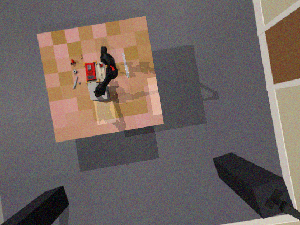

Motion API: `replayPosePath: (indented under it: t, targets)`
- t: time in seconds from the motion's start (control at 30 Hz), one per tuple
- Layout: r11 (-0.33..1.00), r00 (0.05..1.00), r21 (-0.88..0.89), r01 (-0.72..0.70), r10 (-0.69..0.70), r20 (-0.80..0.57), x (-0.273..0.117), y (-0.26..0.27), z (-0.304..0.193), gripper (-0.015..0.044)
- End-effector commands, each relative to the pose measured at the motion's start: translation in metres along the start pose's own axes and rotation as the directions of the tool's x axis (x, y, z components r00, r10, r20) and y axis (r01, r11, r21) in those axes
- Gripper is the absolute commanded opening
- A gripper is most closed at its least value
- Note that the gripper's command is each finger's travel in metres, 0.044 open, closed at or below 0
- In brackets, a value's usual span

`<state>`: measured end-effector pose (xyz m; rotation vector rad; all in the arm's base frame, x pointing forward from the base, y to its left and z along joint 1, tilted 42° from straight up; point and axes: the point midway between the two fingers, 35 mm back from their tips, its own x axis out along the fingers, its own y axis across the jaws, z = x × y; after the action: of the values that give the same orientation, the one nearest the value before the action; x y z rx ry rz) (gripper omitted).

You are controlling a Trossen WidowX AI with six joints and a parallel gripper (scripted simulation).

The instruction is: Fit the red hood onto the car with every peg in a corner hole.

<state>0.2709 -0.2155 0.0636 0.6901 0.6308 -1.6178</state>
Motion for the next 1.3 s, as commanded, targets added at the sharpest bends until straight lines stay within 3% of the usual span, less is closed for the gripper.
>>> replayPosePath:
  t: [0.0, 1.27]
  targets:
    - [1.000, 1.000, -0.005, 0.000, 0.000, -0.001, 0.003, 0.000, 0.000, 0.0440]
    - [1.000, 1.000, -0.006, 0.000, 0.000, 0.001, 0.026, 0.000, 0.001, 0.0440]
